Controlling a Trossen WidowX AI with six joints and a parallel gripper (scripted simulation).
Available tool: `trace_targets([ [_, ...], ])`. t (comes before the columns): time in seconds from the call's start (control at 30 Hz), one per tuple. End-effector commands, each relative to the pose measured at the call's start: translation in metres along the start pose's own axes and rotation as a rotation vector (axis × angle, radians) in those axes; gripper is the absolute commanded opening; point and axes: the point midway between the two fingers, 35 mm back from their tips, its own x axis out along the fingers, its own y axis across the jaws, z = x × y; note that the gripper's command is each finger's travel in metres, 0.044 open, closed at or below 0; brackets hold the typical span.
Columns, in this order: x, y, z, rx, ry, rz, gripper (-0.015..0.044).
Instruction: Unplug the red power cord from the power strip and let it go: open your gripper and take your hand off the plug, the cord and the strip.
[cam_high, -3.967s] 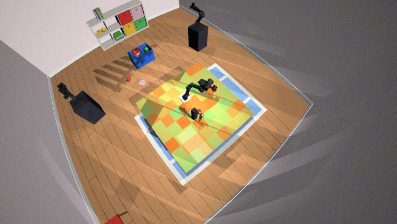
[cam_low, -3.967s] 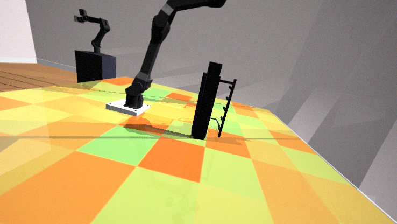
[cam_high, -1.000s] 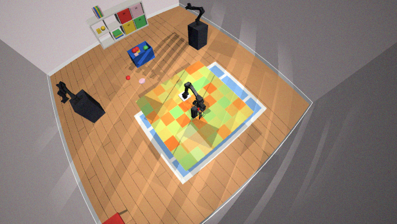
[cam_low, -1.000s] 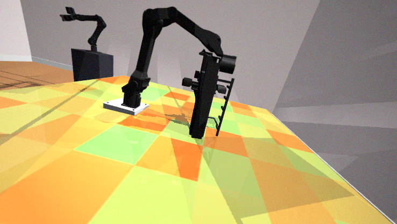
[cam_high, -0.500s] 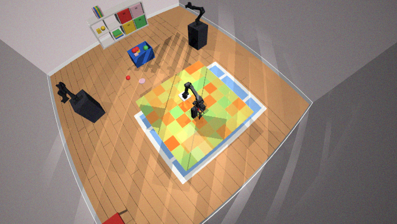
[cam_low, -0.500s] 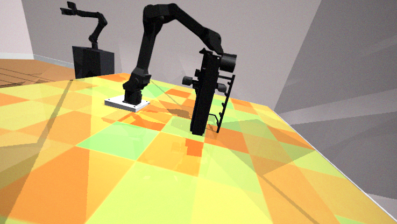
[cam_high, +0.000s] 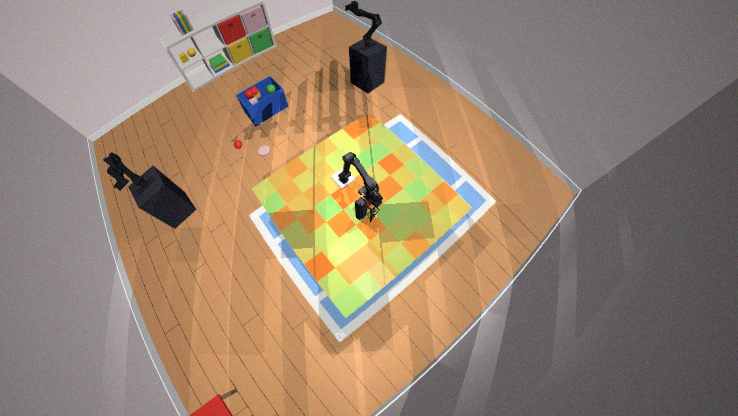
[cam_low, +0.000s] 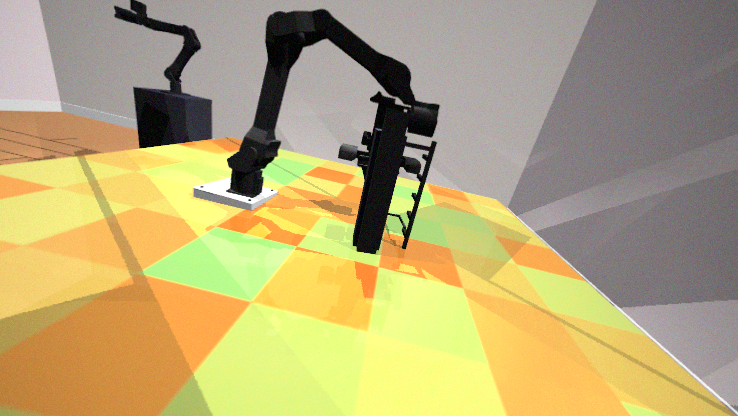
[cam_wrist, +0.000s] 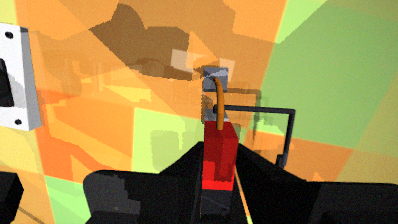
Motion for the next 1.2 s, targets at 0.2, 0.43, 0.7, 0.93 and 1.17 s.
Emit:
trace_targets([
  [0.2,0.0,-0.002,0.023,-0.004,-0.016,-0.002,0.0],
  [0.43,0.0,-0.002,0.035,-0.005,-0.018,-0.001,0.0],
  [0.7,0.0,-0.001,0.048,-0.005,-0.02,-0.001,0.0],
  [0.93,0.0,0.0,0.051,-0.006,-0.021,-0.001,0.0053],
  [1.17,0.0,0.001,0.042,-0.007,-0.022,-0.001,0.0236],
])
